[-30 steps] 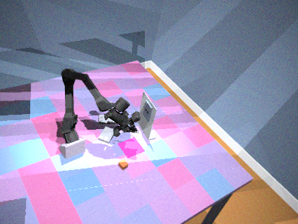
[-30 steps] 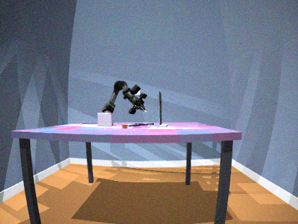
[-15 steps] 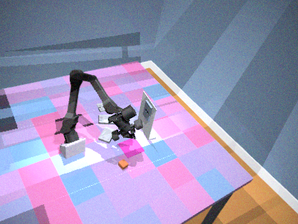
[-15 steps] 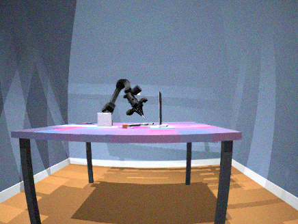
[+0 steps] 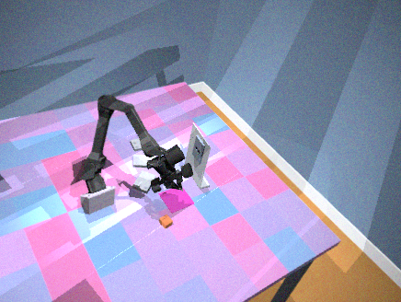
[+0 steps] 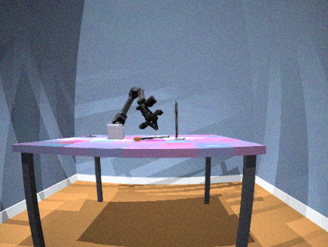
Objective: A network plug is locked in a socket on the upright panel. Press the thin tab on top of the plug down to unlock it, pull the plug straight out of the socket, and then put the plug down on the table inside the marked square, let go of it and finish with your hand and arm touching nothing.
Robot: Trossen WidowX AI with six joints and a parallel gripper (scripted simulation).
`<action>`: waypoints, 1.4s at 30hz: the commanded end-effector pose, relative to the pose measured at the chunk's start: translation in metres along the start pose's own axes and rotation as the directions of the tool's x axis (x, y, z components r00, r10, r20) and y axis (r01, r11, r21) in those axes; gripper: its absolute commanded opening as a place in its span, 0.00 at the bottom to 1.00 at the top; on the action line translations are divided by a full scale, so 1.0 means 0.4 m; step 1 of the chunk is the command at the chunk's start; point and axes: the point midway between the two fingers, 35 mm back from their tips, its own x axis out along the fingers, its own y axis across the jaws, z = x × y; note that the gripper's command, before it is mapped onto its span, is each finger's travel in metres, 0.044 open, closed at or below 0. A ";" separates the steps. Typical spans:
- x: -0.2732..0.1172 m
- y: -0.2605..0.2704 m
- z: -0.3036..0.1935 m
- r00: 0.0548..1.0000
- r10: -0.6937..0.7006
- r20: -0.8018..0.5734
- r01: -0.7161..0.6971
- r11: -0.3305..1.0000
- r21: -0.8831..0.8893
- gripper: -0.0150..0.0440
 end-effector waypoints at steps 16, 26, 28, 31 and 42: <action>0.067 0.056 -0.001 1.000 0.012 0.003 -0.012 1.000 0.011 0.25; 0.094 0.081 0.001 1.000 0.012 0.004 -0.012 1.000 0.012 0.25; 0.095 0.081 0.001 1.000 0.012 0.004 -0.012 1.000 0.012 0.25; 0.095 0.080 0.002 1.000 0.012 0.004 -0.012 1.000 0.012 0.25; 0.105 0.083 0.009 1.000 0.012 0.005 -0.012 1.000 0.012 0.25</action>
